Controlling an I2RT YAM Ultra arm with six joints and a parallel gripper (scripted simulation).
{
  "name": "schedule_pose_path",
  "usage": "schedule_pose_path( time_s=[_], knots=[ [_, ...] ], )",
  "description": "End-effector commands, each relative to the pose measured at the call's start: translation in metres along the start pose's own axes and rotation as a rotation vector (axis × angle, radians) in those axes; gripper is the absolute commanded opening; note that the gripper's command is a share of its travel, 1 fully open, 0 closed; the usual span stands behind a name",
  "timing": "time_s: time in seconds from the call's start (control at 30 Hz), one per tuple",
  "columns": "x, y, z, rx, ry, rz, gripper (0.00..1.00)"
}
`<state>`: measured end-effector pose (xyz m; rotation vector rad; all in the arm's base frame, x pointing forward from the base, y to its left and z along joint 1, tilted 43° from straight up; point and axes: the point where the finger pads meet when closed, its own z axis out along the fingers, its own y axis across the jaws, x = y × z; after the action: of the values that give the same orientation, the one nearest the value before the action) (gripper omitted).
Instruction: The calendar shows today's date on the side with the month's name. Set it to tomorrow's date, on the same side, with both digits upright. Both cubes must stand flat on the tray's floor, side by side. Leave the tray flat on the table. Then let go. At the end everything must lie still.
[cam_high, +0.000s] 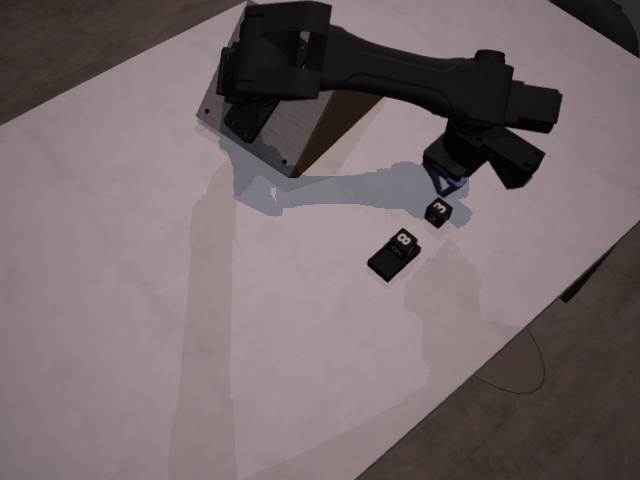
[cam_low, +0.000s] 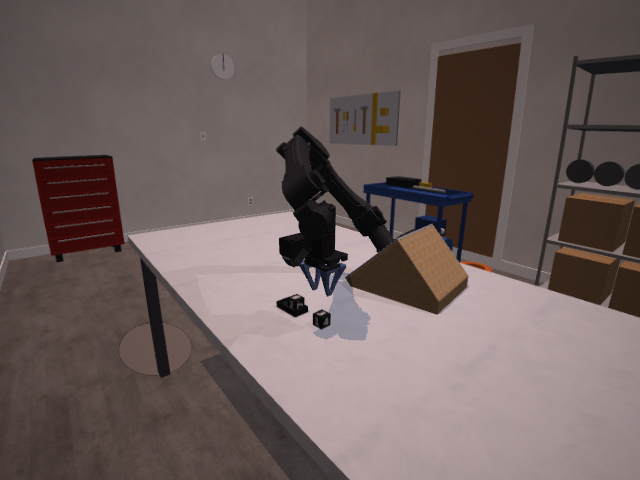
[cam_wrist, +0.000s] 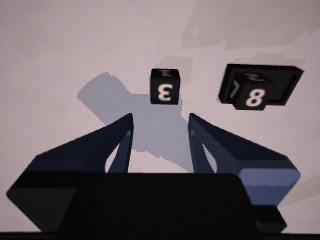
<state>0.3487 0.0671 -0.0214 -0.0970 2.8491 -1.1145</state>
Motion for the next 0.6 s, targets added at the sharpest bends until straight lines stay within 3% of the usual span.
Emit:
schedule_pose_path(
  time_s=[0.0,0.13,0.17,0.57],
  knots=[
    [0.0007,0.0007,-0.0176,0.001,-0.010,-0.002,0.47],
    [0.0008,0.0007,-0.0194,0.001,-0.010,-0.002,0.47],
    [0.0008,0.0007,-0.0194,0.001,-0.010,-0.002,1.00],
    [0.0008,0.0007,-0.0194,0.001,-0.010,-0.002,1.00]
  ],
)
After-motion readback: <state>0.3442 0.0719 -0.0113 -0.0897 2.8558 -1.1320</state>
